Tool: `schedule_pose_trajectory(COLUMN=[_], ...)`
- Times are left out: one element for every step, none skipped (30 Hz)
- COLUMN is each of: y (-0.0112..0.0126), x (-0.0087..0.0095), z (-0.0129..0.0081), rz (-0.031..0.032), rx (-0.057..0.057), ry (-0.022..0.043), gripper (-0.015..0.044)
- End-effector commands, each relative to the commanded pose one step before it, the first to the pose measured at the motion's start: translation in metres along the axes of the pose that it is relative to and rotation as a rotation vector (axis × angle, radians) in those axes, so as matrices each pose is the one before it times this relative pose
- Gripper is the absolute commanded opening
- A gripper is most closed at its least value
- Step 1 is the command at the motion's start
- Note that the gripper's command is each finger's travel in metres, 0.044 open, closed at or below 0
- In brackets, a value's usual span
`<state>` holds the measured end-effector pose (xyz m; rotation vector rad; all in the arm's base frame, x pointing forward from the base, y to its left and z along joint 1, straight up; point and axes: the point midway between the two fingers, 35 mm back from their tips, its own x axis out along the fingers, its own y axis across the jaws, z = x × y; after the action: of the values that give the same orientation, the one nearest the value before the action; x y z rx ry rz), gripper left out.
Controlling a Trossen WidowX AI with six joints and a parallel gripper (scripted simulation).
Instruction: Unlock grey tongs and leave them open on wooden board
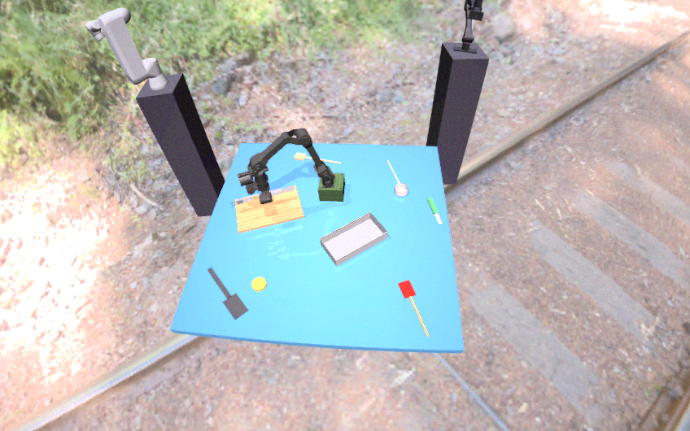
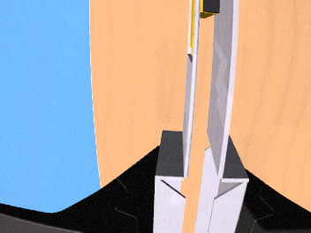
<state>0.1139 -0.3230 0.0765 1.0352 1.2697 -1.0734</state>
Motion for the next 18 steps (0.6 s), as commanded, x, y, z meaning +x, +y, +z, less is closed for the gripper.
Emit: schedule_pose_trajectory(y=[0.00071,0.00001,0.00001,0.00001,0.00001,0.00001,0.00000,0.00000,0.00000,0.00000,0.00000,0.00000,0.00000,-0.00001,-0.00001,-0.00001,-0.00001,-0.00001], x=[0.00761,0.00168,0.00168,0.00168,0.00167,0.00167,0.00167,0.00167,0.00167,0.00166,0.00166,0.00166,0.00166,0.00166,0.00165,0.00165,0.00165,0.00165], z=[0.00070,0.00008,0.00007,0.00006,0.00005,0.00004,0.00003,0.00002,0.00001,0.00000,-0.00001,-0.00002,-0.00003,-0.00004,-0.00005,-0.00006,-0.00006,-0.00007], rz=[0.00362,0.00000,0.00000,0.00000,0.00000,0.00000,0.00000,0.00000,0.00000,0.00000,0.00000,0.00000,0.00000,0.00000,0.00000,0.00000,0.00000,0.00000], rx=[-0.0035,0.0000,0.0000,0.0000,0.0000,0.0000,0.0000,0.0000,0.0000,0.0000,0.0000,0.0000,0.0000,0.0000,0.0000,0.0000,0.0000,0.0000], ry=[0.00327,0.00000,0.00000,0.00000,0.00000,0.00000,0.00000,0.00000,0.00000,0.00001,0.00001,0.00001,0.00001,0.00001,0.00001,0.00001,0.00001,0.00001], gripper=[-0.0150,-0.0150,-0.0150,-0.0150,-0.0150,-0.0150,-0.0150,-0.0150,-0.0150,-0.0150,-0.0150,-0.0150,-0.0150,-0.0150,-0.0150,-0.0150,-0.0150,-0.0150])
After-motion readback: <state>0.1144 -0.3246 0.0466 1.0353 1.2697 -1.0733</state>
